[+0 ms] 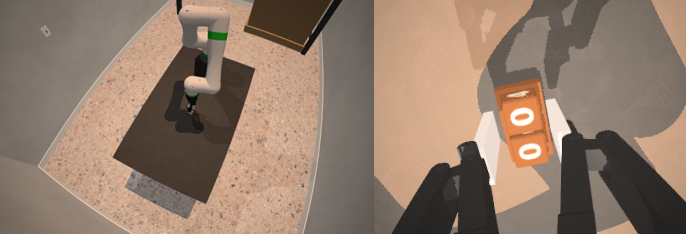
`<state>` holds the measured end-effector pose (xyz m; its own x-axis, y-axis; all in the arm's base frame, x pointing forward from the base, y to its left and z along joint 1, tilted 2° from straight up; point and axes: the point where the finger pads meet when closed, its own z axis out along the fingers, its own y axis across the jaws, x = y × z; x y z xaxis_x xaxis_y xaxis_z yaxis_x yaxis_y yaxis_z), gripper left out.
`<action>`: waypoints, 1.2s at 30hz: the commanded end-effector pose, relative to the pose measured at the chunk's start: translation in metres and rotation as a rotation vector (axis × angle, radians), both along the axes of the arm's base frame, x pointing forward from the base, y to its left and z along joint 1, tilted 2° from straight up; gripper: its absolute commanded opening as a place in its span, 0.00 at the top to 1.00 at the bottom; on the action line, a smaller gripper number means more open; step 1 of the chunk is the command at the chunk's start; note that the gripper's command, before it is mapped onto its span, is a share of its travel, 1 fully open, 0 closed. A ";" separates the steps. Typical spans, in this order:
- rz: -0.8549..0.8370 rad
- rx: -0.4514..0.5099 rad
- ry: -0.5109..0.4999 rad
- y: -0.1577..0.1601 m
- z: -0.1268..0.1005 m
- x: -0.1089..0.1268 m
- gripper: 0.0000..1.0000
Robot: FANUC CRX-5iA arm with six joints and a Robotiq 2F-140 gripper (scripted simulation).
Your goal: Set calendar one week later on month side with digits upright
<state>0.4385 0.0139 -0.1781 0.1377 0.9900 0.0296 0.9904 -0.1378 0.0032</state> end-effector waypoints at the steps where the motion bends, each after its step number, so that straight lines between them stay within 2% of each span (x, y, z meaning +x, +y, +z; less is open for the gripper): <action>1: 0.000 0.000 0.000 0.000 0.000 0.000 0.71; 13: 0.000 0.000 0.000 0.000 -0.004 0.000 0.71; 27: 0.000 0.000 0.000 0.001 -0.026 0.000 0.71; 36: 0.000 0.000 0.000 0.001 -0.030 0.000 0.71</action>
